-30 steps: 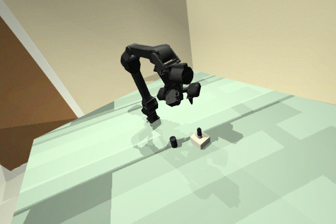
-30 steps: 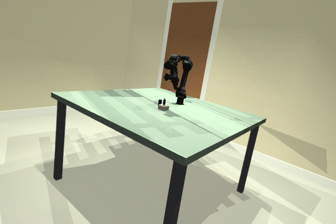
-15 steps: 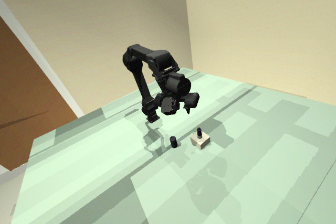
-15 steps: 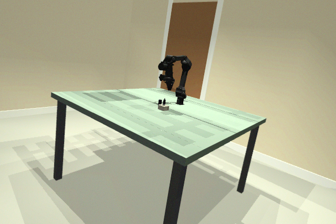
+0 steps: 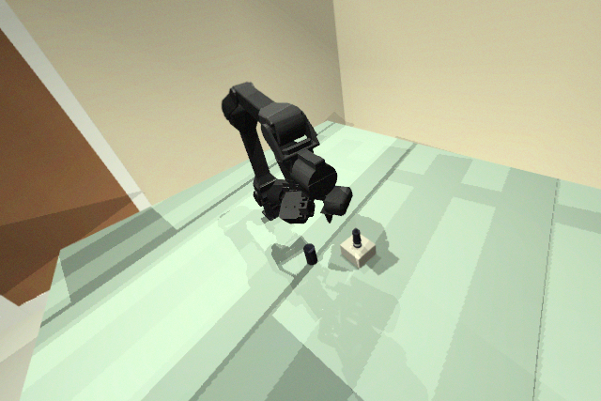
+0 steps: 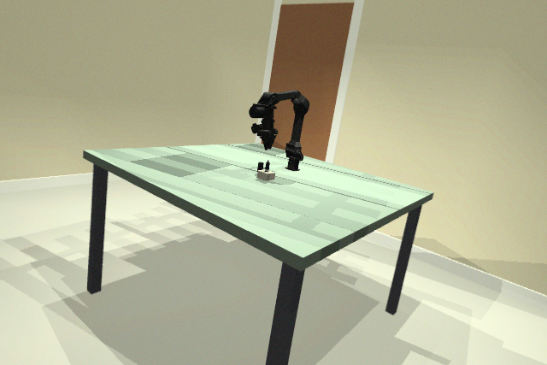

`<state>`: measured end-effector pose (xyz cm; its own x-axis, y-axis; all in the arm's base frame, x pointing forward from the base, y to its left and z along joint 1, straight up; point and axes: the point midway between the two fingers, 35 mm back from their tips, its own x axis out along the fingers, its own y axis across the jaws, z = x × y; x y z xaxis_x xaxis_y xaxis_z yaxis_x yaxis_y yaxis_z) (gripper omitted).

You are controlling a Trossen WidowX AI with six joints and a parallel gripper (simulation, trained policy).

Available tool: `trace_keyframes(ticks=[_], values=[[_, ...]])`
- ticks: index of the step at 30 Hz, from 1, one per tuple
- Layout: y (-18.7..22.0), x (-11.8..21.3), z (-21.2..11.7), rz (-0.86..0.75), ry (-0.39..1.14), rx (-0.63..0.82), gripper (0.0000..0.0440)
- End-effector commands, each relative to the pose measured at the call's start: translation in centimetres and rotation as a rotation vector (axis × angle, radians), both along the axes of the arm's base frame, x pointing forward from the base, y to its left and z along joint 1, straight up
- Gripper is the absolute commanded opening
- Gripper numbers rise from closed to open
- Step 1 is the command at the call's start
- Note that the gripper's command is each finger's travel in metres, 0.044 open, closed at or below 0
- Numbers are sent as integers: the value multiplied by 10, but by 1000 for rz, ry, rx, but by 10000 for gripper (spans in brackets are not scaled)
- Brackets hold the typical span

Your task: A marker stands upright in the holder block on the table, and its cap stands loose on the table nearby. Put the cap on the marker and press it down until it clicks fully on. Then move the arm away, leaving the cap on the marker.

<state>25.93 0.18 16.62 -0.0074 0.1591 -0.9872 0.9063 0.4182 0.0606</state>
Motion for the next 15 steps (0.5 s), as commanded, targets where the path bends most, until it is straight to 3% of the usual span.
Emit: trace_keyframes(ticks=[1,15], values=[[-10,4,-9,-3,26,-23,322],[-31,5,-36,-12,106,-71,317]])
